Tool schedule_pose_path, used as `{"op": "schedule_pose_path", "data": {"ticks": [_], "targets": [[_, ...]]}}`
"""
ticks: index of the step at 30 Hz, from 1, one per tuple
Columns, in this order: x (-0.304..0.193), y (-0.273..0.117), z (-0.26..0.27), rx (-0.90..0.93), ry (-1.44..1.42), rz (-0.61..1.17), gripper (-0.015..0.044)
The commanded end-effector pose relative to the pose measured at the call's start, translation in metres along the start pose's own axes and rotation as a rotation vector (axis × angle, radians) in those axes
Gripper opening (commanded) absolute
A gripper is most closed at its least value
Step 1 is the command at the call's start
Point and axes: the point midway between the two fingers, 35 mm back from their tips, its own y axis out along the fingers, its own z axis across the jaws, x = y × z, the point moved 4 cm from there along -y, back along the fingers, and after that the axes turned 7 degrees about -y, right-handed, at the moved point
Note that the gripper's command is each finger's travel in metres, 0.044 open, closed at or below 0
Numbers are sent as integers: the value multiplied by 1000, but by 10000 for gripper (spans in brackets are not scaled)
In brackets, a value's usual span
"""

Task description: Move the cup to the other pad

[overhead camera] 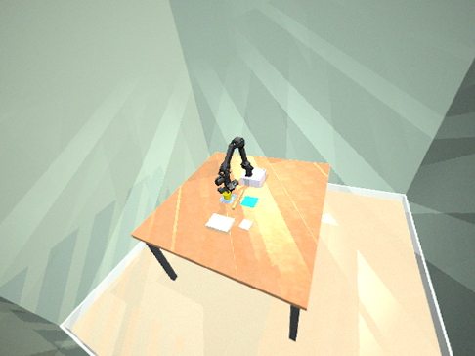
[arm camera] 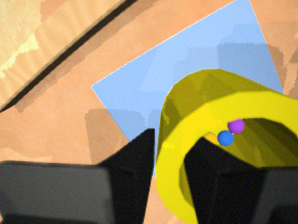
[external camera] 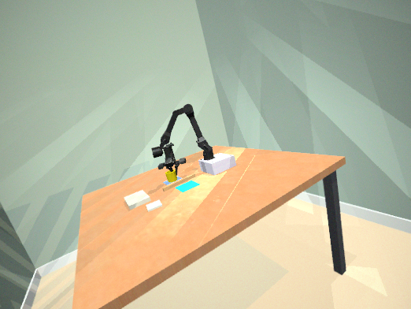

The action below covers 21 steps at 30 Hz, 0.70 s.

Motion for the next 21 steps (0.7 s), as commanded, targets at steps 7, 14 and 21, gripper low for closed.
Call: {"op": "schedule_pose_path", "data": {"ticks": [7,14,21], "targets": [[0,0,0,0,0,0,13],[0,-14,-1,0,-1,-1,0],[-1,-39,3,2,-2,-4,0]]}}
